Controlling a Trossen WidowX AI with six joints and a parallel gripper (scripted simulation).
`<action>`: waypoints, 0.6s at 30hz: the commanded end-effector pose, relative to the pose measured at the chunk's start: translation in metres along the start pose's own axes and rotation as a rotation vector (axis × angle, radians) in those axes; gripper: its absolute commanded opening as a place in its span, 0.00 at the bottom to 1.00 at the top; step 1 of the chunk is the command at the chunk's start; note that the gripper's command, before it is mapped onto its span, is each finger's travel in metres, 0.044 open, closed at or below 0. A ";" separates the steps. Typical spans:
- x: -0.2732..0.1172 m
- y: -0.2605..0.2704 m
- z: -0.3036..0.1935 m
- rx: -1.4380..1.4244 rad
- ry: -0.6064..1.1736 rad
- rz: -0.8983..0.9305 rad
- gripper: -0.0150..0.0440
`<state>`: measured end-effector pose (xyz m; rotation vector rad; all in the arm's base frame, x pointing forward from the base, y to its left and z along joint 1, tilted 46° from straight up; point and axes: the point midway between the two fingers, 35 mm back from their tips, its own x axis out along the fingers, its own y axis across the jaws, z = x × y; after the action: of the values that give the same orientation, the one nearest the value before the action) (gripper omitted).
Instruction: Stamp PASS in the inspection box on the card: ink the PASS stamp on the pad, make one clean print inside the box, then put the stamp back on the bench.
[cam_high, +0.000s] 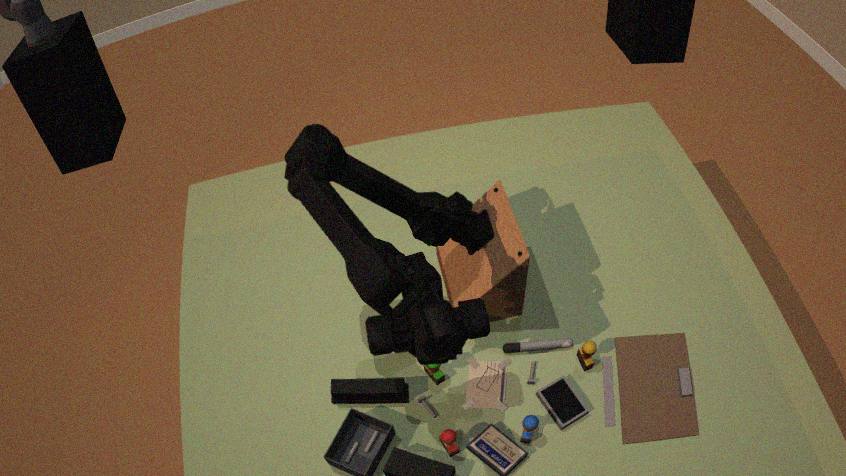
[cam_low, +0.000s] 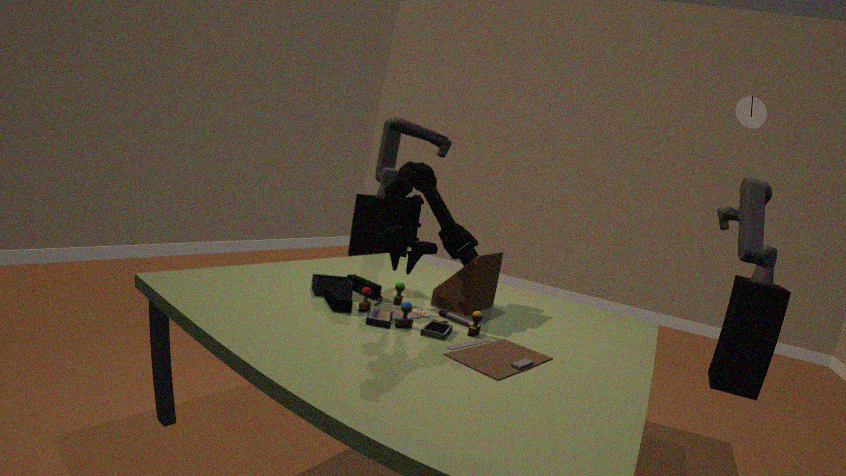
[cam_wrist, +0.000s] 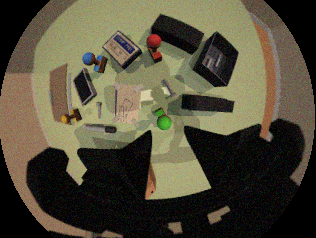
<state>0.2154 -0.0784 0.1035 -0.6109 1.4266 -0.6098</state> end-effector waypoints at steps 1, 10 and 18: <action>0.000 0.002 -0.004 -0.051 0.012 -0.015 0.63; 0.004 0.002 -0.003 -0.051 0.012 -0.014 0.63; 0.017 0.003 -0.002 -0.050 0.012 -0.010 0.63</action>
<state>0.2156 -0.0837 0.0947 -0.6461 1.4469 -0.5889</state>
